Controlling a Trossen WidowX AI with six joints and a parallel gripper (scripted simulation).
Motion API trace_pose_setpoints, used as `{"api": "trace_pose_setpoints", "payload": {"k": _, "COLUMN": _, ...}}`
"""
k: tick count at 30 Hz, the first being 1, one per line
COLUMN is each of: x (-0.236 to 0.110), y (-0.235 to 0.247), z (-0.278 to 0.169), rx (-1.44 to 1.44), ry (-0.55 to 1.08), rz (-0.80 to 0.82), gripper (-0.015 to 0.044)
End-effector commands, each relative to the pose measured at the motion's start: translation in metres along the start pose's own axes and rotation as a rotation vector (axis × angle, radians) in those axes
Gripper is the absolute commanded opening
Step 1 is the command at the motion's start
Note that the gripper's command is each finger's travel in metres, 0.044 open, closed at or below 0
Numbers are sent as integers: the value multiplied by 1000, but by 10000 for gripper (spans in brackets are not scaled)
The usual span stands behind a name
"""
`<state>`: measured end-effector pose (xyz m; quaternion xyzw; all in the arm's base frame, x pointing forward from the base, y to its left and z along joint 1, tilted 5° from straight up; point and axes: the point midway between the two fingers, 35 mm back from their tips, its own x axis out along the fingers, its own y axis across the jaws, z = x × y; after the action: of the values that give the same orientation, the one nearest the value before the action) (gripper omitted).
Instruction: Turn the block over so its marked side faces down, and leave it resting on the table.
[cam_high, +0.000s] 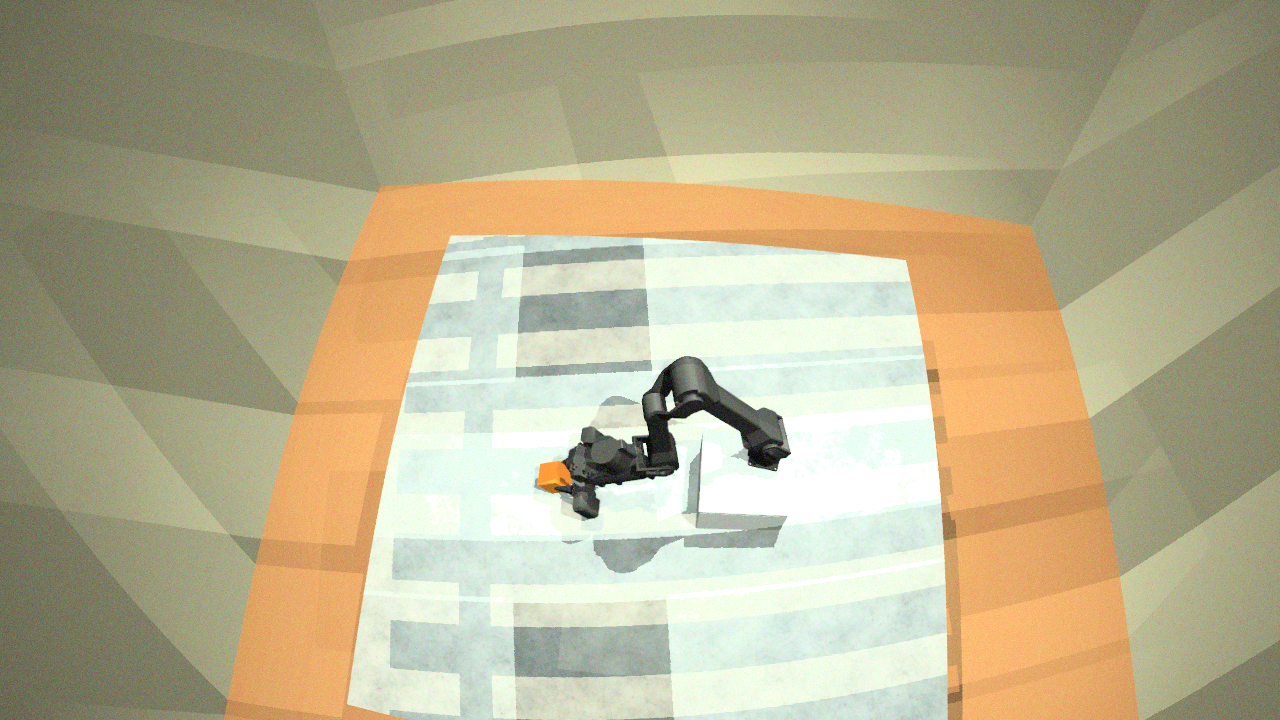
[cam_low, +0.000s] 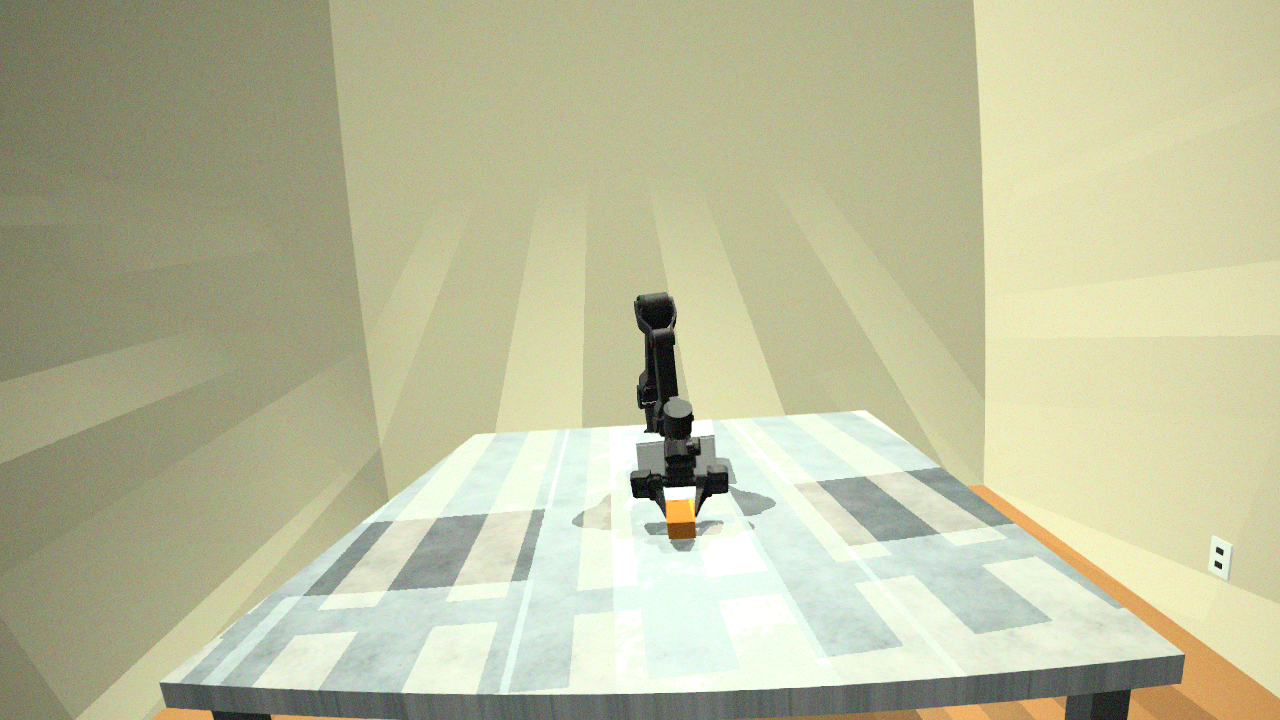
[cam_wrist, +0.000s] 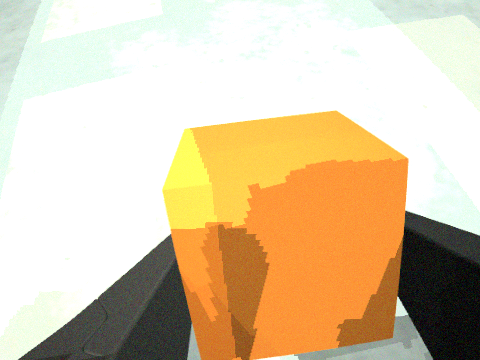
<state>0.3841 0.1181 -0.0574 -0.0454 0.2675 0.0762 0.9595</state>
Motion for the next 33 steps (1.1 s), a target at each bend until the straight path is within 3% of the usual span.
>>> {"api": "trace_pose_setpoints", "payload": {"k": 1, "x": -2, "y": -1, "z": 0, "rx": -5, "ry": -20, "rz": -4, "gripper": 0}}
{"api": "trace_pose_setpoints", "payload": {"k": 12, "x": -2, "y": -1, "z": 0, "rx": -5, "ry": -20, "rz": -4, "gripper": 0}}
{"api": "trace_pose_setpoints", "payload": {"k": 28, "x": -2, "y": -1, "z": 0, "rx": -5, "ry": -20, "rz": -4, "gripper": 420}}
{"api": "trace_pose_setpoints", "payload": {"k": 33, "x": -2, "y": -1, "z": 0, "rx": -5, "ry": -20, "rz": -4, "gripper": 440}}
